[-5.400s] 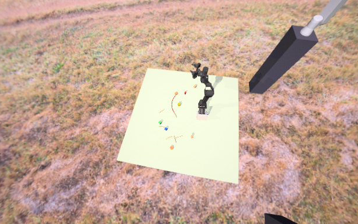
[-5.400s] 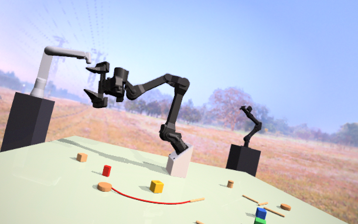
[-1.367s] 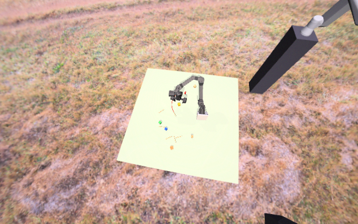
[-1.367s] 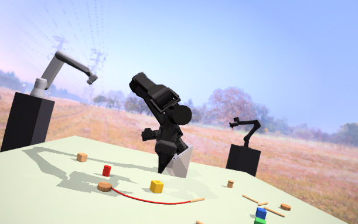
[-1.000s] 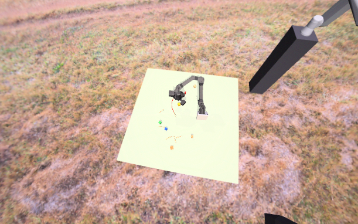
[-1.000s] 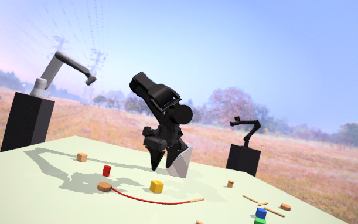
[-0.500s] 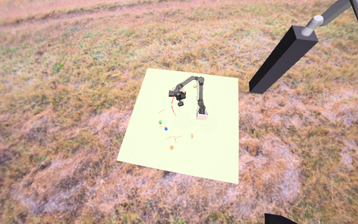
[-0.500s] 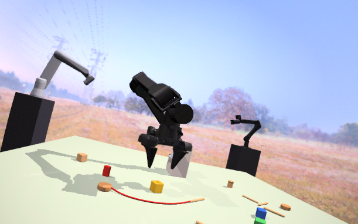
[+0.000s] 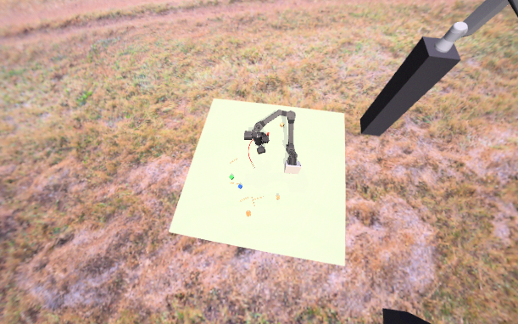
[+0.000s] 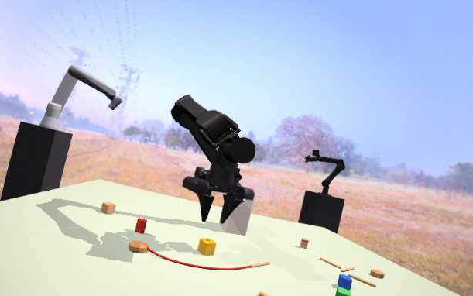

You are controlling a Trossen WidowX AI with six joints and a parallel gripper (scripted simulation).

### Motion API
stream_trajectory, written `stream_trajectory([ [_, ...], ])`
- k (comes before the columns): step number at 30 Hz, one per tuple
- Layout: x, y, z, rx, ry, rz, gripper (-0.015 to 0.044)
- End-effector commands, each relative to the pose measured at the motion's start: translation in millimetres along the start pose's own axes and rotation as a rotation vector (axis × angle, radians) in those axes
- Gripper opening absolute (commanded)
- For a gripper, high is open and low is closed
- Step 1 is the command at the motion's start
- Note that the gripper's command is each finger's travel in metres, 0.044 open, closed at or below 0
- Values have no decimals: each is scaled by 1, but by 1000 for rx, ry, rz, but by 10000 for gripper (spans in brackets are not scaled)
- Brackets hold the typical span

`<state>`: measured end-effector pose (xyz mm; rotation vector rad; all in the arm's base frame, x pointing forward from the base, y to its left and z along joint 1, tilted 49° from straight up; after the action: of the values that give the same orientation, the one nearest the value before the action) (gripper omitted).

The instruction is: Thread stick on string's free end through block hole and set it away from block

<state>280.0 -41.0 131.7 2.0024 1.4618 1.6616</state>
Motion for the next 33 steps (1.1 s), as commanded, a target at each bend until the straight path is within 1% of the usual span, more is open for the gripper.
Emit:
stream_trajectory([
  [1,0,0,0,-3,-2,-3,245],
  [9,-4,0,0,-3,-2,-3,245],
  [33,-43,1,1,-4,-2,-2,245],
])
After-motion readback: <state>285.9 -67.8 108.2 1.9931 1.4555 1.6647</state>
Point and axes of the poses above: the point midway between the two fingers, 35 mm back from their tips, its own x axis back along the fingers, its own y axis across the jaws, z = x × y, the point moved 4 cm from there along x, back along the fingers, and after that the axes turned 8 degrees about x, right-handed, at the moved point
